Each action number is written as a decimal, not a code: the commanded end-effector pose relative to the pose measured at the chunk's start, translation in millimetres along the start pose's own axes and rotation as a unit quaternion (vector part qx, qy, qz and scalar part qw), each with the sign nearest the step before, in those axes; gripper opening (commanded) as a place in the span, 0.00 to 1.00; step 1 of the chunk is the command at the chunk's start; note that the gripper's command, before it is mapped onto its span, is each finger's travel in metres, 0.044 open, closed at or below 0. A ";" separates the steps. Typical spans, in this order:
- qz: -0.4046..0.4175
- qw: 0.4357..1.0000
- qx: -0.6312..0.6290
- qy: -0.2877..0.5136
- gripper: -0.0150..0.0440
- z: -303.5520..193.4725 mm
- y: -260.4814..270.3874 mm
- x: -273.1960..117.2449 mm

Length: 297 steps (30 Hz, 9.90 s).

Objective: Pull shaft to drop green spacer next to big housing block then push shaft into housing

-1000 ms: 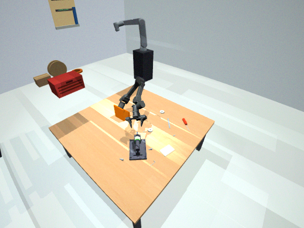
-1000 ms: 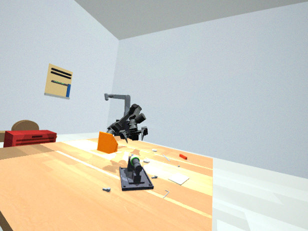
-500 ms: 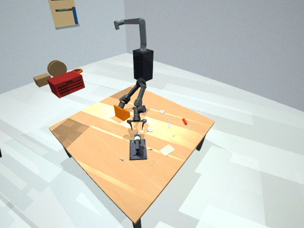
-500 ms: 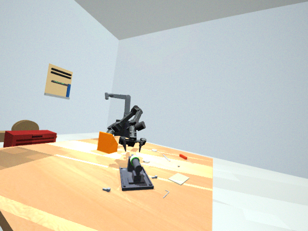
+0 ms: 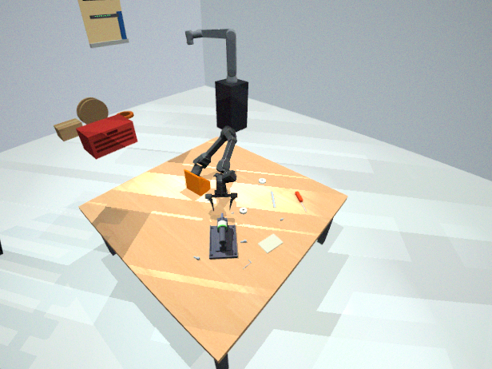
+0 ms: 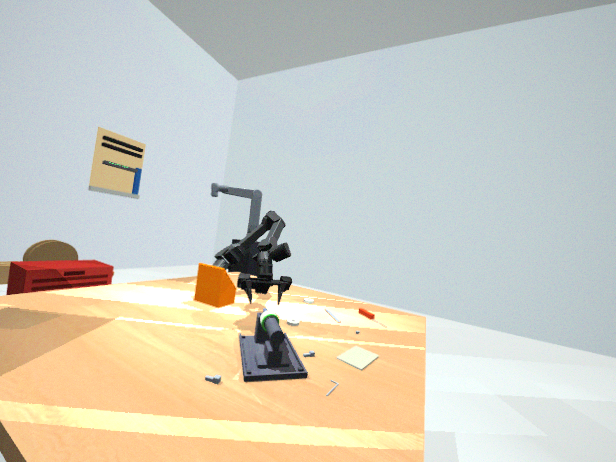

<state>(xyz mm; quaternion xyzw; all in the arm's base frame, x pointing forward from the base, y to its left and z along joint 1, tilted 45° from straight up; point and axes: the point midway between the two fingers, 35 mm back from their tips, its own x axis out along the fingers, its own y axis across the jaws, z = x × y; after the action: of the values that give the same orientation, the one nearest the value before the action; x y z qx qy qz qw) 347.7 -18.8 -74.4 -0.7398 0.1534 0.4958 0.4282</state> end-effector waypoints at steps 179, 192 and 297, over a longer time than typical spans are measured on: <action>-0.002 0.925 -0.007 -0.379 0.25 1.6 -3.0 54.1; -0.002 0.925 -0.006 -0.380 0.25 8.9 -2.8 47.3; -0.002 0.925 -0.006 -0.380 0.25 15.7 -2.5 40.7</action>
<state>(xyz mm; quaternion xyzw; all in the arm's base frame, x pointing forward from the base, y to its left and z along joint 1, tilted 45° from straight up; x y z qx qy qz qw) 359.4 2.2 -111.4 -0.5004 -0.0251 0.7397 0.4493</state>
